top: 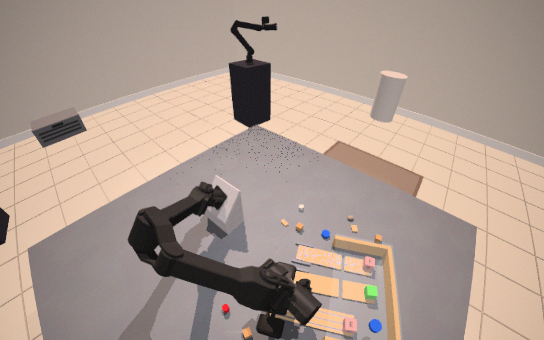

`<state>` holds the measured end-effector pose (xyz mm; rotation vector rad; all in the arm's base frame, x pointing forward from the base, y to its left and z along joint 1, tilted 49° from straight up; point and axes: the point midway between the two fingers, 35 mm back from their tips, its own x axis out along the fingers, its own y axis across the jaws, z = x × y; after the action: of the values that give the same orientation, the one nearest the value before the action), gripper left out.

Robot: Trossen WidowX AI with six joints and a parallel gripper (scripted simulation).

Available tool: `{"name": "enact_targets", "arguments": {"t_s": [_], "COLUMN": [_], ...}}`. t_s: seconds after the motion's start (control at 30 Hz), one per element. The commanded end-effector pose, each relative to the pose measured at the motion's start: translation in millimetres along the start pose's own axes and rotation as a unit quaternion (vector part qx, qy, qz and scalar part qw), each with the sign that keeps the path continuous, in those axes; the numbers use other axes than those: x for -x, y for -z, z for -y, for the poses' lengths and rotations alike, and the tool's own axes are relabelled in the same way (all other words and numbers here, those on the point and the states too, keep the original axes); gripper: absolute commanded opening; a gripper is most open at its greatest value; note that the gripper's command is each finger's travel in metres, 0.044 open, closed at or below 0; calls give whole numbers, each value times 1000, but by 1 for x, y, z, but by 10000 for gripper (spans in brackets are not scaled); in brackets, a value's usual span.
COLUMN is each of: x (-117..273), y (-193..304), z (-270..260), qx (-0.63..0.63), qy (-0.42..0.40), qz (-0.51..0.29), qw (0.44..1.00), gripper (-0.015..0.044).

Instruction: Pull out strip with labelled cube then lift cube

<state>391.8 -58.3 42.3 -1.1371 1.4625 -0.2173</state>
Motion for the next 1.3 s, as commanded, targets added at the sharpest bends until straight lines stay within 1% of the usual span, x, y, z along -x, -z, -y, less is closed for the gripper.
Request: {"name": "enact_targets", "arguments": {"t_s": [0.0, 1.27], "x": [-6, -5], "y": [14, 70], "z": [0, 0], "qx": [1, 2], "qy": [-2, -2], "qz": [-11, -12], "qw": [1000, 1000], "gripper": [0, 0]}}
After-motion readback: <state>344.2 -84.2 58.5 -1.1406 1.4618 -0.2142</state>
